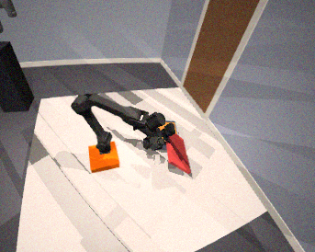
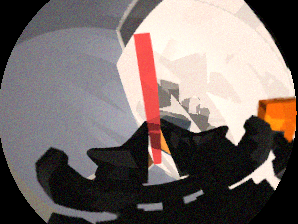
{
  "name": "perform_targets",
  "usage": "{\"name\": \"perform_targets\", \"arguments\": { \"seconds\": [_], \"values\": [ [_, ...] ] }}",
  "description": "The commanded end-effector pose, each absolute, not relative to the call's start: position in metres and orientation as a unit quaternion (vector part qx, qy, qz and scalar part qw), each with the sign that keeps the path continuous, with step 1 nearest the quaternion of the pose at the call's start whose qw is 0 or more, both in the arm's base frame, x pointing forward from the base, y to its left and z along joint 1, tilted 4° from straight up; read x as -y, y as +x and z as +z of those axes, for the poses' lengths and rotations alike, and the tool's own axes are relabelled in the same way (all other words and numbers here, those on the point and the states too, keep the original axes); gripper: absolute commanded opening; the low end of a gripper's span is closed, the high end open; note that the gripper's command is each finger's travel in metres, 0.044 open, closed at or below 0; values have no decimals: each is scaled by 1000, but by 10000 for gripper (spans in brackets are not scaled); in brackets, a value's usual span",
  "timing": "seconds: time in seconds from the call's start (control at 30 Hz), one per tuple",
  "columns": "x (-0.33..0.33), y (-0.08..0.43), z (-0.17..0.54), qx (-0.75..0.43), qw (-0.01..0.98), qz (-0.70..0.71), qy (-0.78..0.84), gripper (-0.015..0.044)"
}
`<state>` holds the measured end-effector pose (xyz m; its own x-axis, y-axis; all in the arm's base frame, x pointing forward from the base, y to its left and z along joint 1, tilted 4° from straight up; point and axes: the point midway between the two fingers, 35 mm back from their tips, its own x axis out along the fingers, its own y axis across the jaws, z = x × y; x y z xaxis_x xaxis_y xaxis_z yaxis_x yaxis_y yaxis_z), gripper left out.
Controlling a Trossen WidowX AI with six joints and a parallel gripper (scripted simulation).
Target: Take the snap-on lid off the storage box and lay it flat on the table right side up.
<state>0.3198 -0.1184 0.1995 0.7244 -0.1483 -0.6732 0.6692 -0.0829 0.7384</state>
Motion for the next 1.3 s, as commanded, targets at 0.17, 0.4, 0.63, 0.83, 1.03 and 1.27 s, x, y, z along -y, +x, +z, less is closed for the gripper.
{"name": "perform_targets", "arguments": {
  "seconds": [0.17, 0.4, 0.63, 0.83, 1.03, 1.27],
  "values": [
    [136, 316, 204, -194, 652, -310, 664, 0],
    [150, 312, 205, -194, 653, -310, 663, 0],
    [163, 309, 206, -194, 653, -310, 663, 0],
    [175, 305, 206, -194, 654, -311, 662, 0],
    [186, 302, 207, -194, 654, -311, 662, 0],
    [200, 298, 208, -194, 654, -311, 662, 0]
  ]
}}
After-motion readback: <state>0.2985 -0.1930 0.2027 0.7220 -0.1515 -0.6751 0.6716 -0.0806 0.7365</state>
